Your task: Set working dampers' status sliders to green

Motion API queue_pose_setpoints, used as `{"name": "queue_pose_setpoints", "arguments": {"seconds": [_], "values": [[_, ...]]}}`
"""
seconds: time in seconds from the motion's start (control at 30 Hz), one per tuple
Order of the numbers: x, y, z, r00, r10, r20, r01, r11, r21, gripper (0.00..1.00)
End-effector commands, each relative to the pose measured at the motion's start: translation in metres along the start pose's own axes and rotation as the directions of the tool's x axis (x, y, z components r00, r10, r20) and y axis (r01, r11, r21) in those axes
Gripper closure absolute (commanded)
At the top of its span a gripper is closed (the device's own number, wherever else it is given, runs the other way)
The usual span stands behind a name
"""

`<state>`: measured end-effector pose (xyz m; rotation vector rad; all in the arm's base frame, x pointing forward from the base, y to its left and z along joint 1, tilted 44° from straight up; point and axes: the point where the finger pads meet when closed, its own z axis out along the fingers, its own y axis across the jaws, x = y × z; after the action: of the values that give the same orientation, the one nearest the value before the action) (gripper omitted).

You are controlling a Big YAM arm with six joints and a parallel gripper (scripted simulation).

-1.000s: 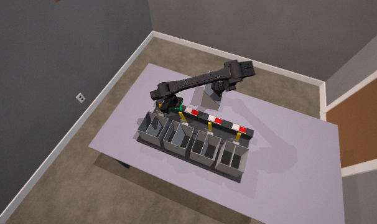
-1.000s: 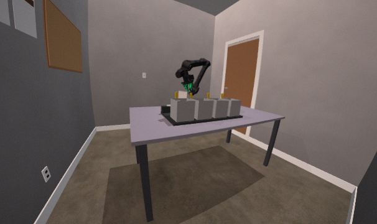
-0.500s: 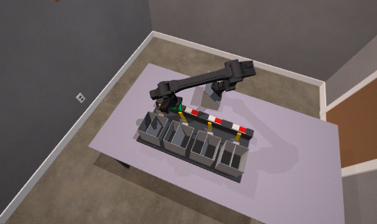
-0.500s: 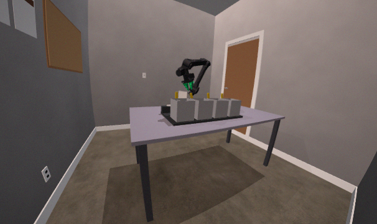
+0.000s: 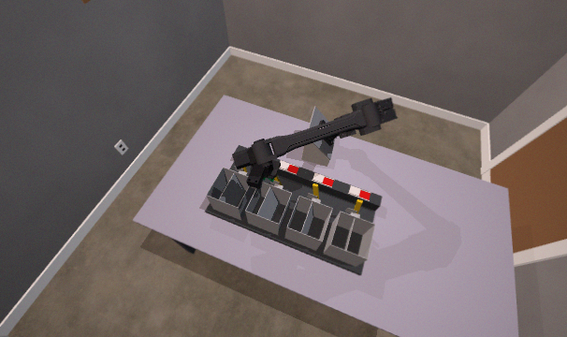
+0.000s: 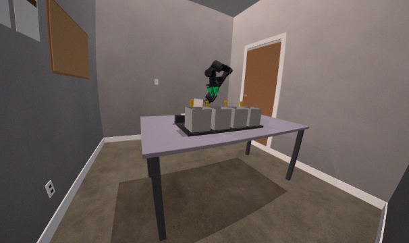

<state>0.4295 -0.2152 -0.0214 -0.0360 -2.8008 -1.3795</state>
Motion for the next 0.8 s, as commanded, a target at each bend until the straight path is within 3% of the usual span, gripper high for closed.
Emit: {"name": "queue_pose_setpoints", "arguments": {"seconds": [0.0, 0.03, 0.27, 0.37, 0.43, 0.77], "values": [[-0.032, 0.008, -0.012, 1.0, 0.007, 0.015, -0.008, 0.998, 0.069, 0.64], [-0.043, 0.013, -0.014, 1.0, 0.007, 0.013, -0.009, 0.995, 0.101, 0.64], [-0.075, 0.033, -0.021, 1.0, 0.0, 0.021, -0.004, 0.982, 0.188, 0.64], [-0.075, 0.027, -0.015, 1.0, 0.011, 0.013, -0.013, 0.983, 0.182, 0.64], [-0.047, 0.014, -0.008, 0.996, 0.087, -0.008, -0.085, 0.987, 0.137, 0.64], [-0.057, 0.024, -0.008, 0.999, 0.053, -0.003, -0.052, 0.987, 0.153, 0.64]]}}
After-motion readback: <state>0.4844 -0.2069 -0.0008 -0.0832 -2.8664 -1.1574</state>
